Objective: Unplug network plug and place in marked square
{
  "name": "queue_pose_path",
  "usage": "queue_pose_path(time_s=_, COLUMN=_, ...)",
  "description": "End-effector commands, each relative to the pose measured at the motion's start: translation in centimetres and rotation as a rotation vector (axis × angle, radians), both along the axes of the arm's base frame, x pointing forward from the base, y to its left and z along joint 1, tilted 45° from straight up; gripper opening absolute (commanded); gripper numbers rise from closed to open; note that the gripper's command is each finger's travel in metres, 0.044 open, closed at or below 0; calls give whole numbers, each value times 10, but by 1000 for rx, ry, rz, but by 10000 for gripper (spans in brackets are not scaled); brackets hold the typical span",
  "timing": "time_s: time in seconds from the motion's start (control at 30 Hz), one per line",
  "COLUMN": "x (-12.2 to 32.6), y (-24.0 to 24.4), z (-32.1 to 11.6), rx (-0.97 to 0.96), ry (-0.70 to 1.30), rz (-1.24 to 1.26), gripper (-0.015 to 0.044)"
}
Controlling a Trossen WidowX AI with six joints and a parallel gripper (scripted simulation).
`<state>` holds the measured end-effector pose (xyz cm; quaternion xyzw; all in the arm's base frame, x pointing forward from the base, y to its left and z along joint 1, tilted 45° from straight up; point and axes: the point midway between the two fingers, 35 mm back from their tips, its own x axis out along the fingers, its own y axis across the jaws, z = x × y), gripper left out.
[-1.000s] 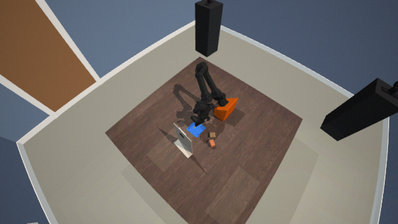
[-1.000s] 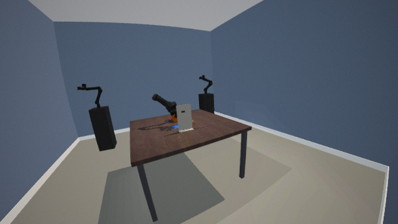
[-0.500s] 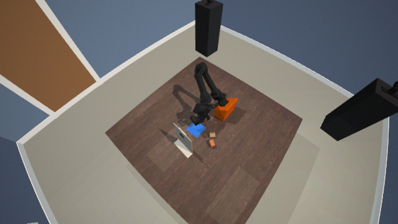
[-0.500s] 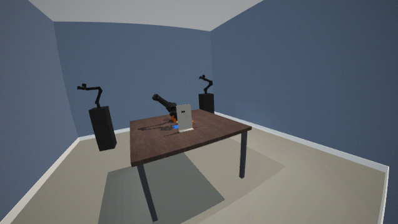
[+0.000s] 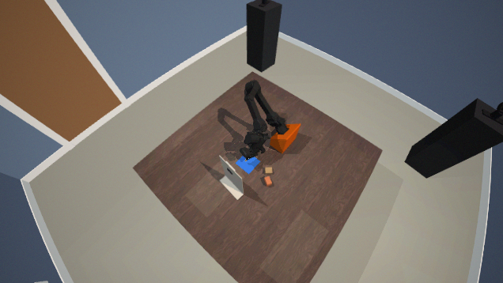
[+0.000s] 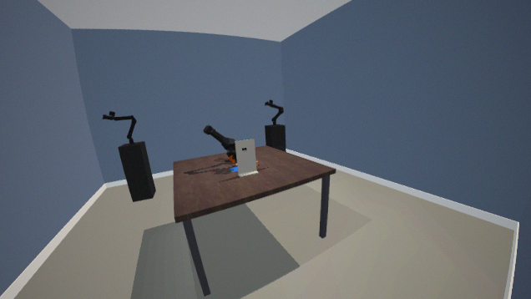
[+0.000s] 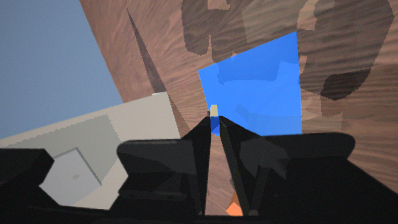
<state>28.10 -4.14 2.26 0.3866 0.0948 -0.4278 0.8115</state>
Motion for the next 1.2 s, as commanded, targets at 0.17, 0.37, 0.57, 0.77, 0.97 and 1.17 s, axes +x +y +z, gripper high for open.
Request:
queue_pose_path(time_s=0.17, x=0, y=-6, z=-8, rx=0, ry=7, rz=5, gripper=0)
queue_pose_path(time_s=0.37, x=0, y=-10, z=-12, rx=0, ry=7, rz=5, gripper=0)
queue_pose_path(time_s=0.57, x=0, y=-14, z=-16, rx=-1, ry=7, rz=5, gripper=0)
queue_pose_path(time_s=0.77, x=0, y=-18, z=-19, rx=-2, ry=6, rz=5, gripper=0)
queue_pose_path(time_s=0.97, x=0, y=-22, z=-22, rx=-3, ry=5, rz=6, gripper=0)
queue_pose_path(time_s=1.17, x=-1, y=-26, z=-26, rx=-5, ry=4, rz=6, gripper=0)
